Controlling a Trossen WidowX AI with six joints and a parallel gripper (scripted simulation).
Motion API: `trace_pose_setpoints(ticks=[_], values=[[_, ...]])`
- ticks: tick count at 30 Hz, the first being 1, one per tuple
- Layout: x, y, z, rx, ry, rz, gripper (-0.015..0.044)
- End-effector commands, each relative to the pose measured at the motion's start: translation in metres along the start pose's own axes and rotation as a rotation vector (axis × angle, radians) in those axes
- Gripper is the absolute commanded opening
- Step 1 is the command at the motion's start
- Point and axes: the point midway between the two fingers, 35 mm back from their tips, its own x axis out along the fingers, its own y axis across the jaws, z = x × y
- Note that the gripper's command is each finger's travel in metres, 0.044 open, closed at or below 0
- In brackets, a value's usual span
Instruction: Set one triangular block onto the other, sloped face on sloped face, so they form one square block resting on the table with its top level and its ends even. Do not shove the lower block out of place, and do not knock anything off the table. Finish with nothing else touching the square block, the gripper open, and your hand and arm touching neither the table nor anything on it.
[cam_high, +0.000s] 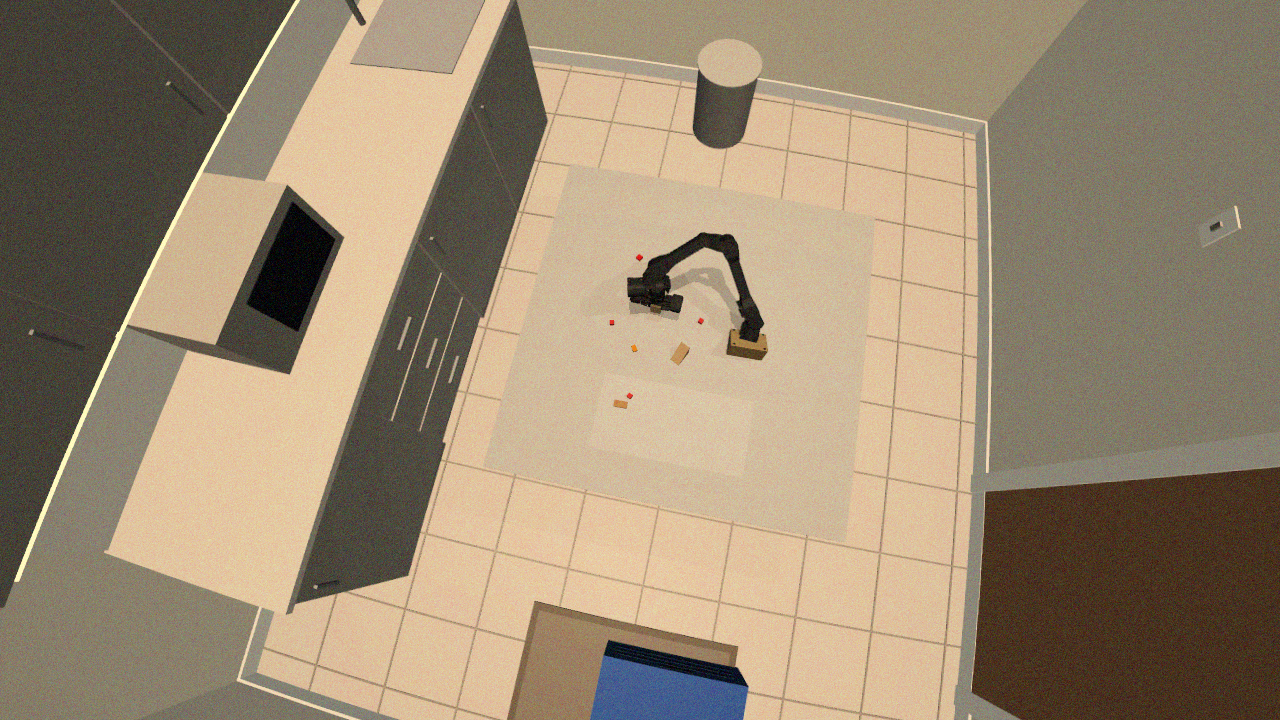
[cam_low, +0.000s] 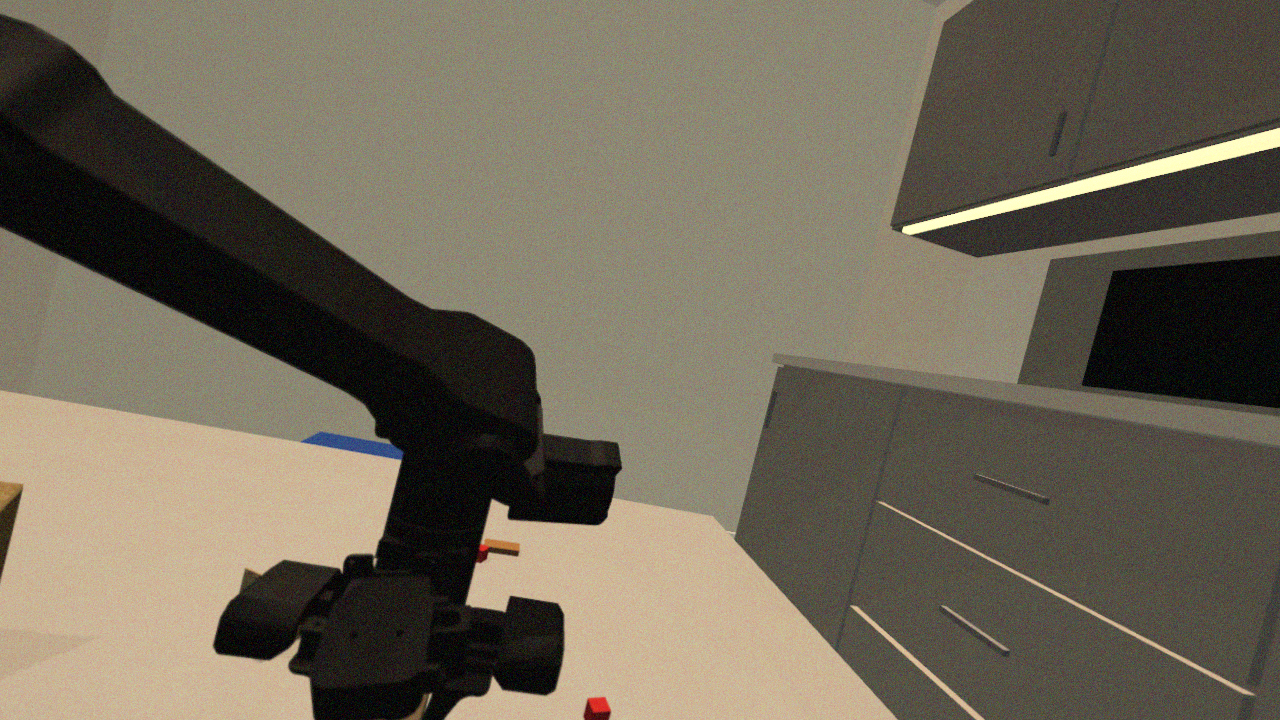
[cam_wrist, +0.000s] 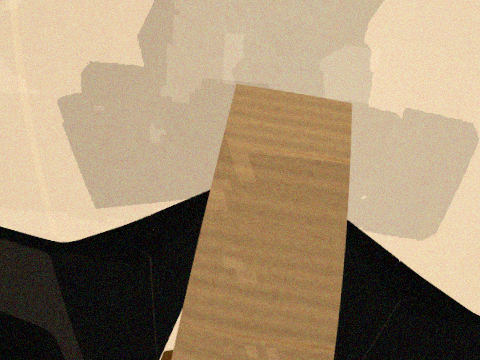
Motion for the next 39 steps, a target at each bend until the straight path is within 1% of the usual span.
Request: trace_pose_setpoints(ticks=[1,33,39], values=[[-0.0004,-0.0001,-0.0005,0.007,0.006,0.001,0.0],[-0.0004,-0.0001,-0.0005,0.007,0.006,0.001,0.0],[0.007,0.0002,-0.0001,0.0,0.0,0.001,0.0]])
